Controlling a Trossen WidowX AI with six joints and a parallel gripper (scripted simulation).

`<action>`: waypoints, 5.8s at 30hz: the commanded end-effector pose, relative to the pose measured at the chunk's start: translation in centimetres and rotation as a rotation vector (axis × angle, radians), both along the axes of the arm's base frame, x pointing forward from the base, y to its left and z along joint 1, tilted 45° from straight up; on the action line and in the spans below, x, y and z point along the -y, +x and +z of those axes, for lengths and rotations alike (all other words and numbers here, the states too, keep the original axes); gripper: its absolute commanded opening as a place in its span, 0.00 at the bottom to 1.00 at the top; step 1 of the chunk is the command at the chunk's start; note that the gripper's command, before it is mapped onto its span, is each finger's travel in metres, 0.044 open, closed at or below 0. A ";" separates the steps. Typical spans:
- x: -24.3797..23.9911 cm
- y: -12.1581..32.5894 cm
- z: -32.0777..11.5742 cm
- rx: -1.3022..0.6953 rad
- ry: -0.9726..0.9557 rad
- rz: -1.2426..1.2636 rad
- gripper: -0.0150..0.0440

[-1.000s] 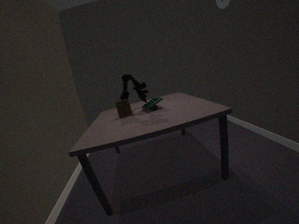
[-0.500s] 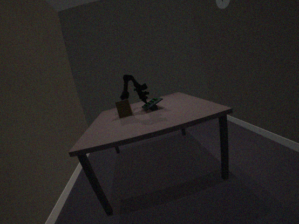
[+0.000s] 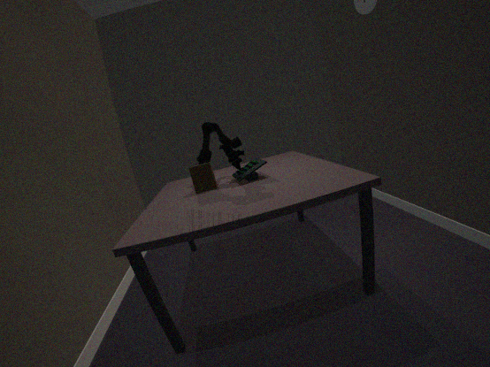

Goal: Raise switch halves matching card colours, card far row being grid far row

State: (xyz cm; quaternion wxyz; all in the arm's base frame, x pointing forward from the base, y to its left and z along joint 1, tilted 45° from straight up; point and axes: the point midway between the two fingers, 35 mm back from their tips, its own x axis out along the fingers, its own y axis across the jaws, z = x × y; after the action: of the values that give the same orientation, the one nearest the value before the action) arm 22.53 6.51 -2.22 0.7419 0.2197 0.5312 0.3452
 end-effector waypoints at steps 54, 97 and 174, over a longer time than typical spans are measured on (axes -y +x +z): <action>2.6 -0.5 1.8 0.006 -0.002 -0.013 0.25; 2.6 -1.1 -2.7 0.032 0.016 -0.040 0.25; 6.2 -2.0 0.1 0.015 0.002 -0.024 0.25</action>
State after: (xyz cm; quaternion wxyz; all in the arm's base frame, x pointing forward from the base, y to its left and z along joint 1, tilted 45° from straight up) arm 20.86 2.99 -4.45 0.7472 0.2315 0.5238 0.3372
